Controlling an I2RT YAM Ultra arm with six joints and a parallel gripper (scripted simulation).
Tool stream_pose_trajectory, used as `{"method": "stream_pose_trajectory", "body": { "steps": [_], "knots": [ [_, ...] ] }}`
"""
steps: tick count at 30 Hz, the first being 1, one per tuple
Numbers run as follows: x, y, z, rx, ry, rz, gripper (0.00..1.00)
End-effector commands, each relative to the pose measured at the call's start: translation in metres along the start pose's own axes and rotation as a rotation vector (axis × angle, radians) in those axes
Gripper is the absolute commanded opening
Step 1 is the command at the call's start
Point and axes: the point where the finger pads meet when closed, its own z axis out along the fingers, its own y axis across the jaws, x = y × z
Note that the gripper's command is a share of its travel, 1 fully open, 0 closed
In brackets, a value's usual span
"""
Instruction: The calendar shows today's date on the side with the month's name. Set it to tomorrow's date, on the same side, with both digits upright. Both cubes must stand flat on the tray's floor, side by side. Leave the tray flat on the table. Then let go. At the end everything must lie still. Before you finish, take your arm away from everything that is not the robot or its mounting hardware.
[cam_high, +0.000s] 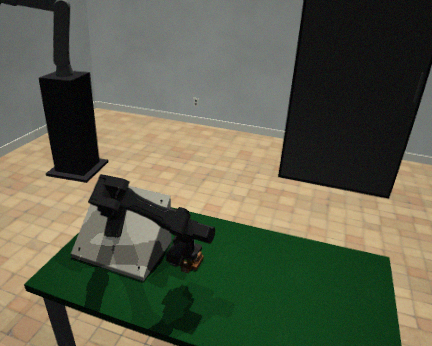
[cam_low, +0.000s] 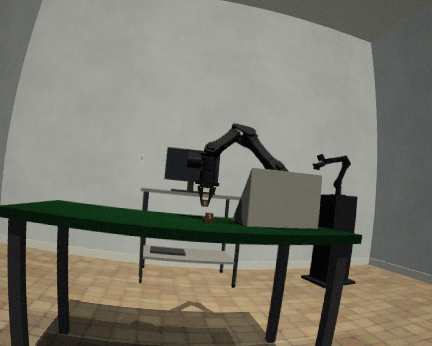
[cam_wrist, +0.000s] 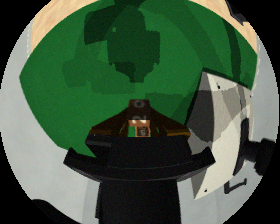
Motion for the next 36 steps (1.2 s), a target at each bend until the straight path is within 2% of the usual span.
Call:
{"method": "stream_pose_trajectory", "body": {
  "steps": [1, 6, 17, 19, 22, 23, 25, 36],
  "knots": [
    [0.000, -0.005, -0.027, 0.017, -0.008, -0.007, 0.26],
    [0.000, -0.004, -0.042, 0.017, -0.008, -0.007, 0.26],
    [0.001, -0.004, -0.043, 0.017, -0.007, -0.006, 0.26],
    [0.019, -0.003, -0.044, 0.017, -0.004, -0.005, 0.26],
    [0.072, -0.004, -0.050, 0.017, -0.003, -0.002, 0.26],
    [0.072, -0.004, -0.050, 0.017, -0.003, -0.002, 0.26],
    [0.089, -0.006, -0.052, 0.017, -0.006, 0.000, 0.26],
    [0.090, -0.006, -0.052, 0.017, -0.006, 0.000, 0.26]
  ]
}}
